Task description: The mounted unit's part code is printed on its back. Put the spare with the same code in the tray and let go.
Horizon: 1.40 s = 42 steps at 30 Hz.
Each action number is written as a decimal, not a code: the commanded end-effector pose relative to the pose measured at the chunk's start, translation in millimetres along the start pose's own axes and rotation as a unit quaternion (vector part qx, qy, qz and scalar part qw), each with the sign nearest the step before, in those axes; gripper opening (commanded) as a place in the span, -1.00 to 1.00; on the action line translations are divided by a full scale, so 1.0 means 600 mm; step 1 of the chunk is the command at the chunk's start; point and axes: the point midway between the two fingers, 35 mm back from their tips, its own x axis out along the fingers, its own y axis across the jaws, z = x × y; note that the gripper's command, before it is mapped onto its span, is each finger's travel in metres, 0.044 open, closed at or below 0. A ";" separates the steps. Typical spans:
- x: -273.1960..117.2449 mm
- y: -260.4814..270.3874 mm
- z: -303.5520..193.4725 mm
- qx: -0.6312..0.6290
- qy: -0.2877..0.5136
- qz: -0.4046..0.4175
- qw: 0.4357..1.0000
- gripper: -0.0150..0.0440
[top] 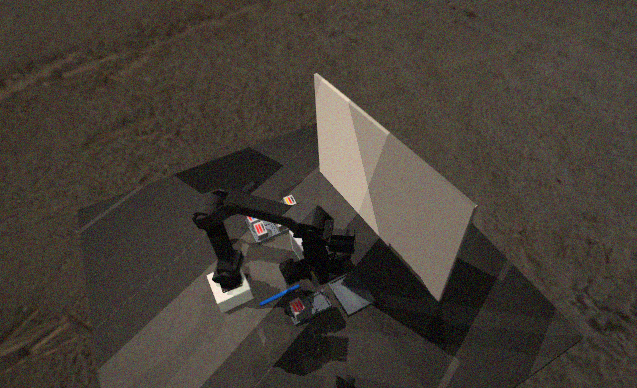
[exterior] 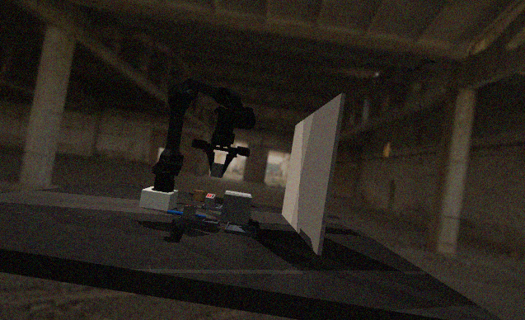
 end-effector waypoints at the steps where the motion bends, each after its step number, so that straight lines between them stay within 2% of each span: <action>1: -0.007 0.019 0.005 0.002 -0.002 0.005 1.000 -0.49; 24: -0.009 0.174 0.014 0.002 -0.002 0.009 1.000 -0.49; 42: 0.004 0.182 0.016 0.002 -0.002 0.009 1.000 -0.49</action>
